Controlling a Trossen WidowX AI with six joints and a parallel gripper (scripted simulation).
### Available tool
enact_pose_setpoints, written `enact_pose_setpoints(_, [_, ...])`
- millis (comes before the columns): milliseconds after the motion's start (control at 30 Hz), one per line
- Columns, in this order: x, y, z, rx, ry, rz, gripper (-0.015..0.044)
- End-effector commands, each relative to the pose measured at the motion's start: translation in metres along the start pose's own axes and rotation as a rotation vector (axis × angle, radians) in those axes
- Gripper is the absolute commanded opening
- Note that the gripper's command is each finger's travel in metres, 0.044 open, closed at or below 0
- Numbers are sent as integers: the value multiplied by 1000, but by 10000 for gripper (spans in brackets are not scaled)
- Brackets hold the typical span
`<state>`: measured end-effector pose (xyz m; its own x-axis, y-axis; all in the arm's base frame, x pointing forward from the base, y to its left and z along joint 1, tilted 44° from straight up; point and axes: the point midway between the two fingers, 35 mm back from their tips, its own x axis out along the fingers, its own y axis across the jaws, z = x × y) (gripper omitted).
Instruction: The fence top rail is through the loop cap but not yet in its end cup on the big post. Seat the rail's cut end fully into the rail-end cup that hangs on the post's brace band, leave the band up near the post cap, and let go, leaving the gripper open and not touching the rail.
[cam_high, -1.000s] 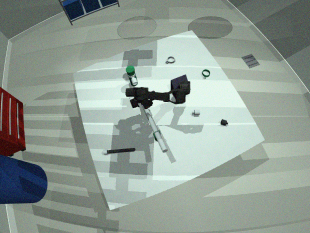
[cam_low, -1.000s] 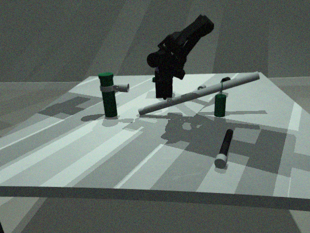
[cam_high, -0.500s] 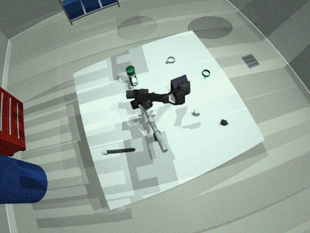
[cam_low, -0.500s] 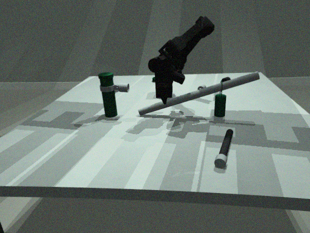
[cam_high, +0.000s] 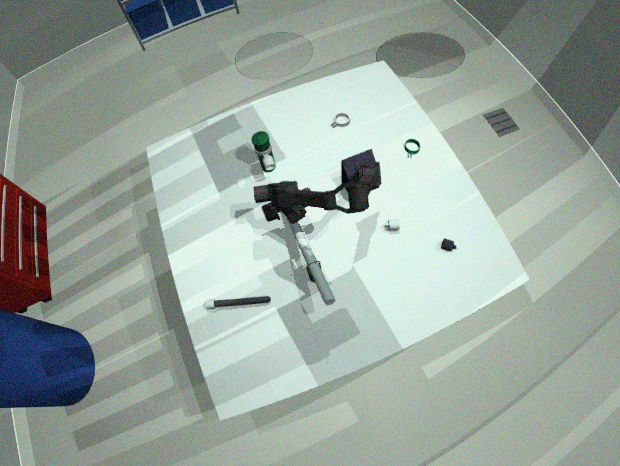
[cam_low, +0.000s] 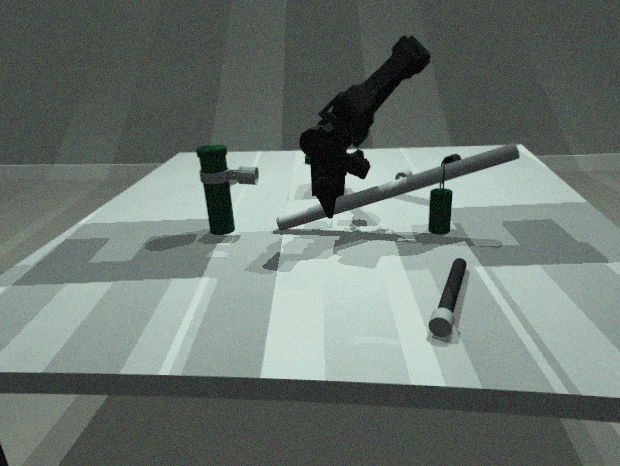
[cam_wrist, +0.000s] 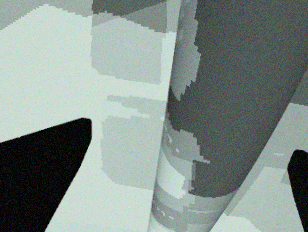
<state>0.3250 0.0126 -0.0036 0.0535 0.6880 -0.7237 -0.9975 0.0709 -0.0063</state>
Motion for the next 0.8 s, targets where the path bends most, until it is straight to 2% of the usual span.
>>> enact_pose_setpoints(0, [7, 2, 0, 9, -6, 3, 440])
enact_pose_setpoints(267, [18, 3, 1, 9, -7, 3, 440])
enact_pose_setpoints(567, [18, 3, 1, 9, -7, 3, 204])
enact_pose_setpoints(767, [18, 3, 1, 9, -7, 3, 164])
